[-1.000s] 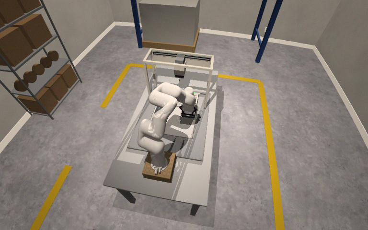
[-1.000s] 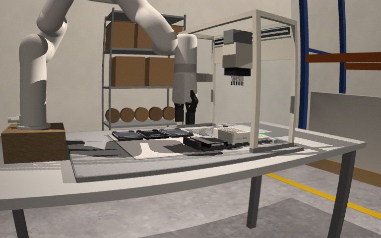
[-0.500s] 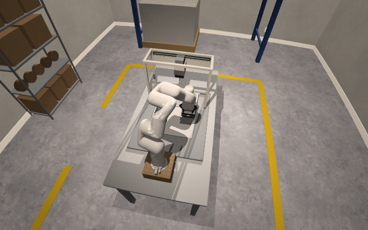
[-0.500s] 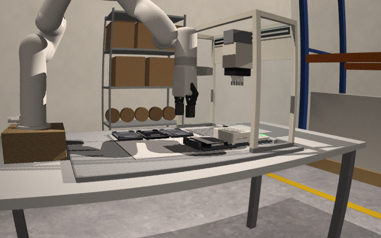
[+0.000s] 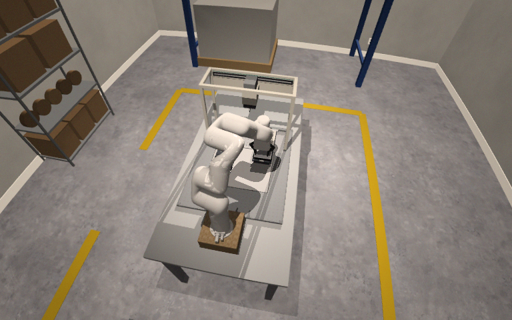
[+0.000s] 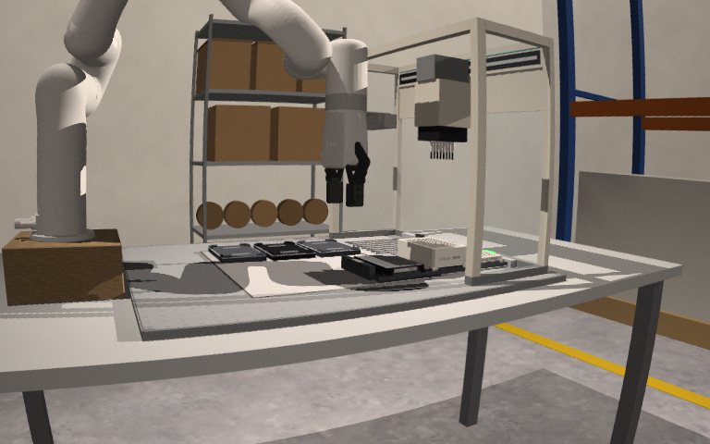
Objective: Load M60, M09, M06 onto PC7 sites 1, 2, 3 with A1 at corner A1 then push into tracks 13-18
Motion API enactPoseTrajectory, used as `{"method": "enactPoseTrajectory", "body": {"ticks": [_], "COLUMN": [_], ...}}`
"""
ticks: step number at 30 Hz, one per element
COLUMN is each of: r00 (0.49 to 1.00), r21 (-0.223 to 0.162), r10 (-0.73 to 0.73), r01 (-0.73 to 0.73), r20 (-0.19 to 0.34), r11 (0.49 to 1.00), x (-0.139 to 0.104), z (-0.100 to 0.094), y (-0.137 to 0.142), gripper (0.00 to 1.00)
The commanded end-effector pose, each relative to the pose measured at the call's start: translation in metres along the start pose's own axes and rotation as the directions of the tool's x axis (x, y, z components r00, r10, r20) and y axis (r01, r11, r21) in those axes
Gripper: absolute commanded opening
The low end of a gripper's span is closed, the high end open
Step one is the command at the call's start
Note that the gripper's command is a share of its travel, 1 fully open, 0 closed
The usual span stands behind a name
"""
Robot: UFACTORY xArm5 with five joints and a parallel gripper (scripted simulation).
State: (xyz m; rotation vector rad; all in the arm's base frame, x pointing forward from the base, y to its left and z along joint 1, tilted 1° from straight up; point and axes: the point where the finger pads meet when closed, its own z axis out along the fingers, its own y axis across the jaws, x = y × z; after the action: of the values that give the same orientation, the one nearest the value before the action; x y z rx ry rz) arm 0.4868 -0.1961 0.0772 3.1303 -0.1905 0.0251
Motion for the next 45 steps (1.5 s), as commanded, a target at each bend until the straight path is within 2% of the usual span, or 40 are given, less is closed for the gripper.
{"method": "enactPoseTrajectory", "body": {"ticks": [1,17,45], "r00": [1.000,1.000,1.000], "r21": [0.012,0.012,0.012], "r10": [0.000,0.000,0.000], "r01": [0.000,0.000,0.000], "r20": [-0.008,-0.008,-0.008], "r11": [1.000,1.000,1.000], "x": [0.001,0.001,0.001], "z": [-0.008,-0.033,-0.034], "y": [0.000,0.001,0.001], "gripper": [0.81,0.81,0.81]}}
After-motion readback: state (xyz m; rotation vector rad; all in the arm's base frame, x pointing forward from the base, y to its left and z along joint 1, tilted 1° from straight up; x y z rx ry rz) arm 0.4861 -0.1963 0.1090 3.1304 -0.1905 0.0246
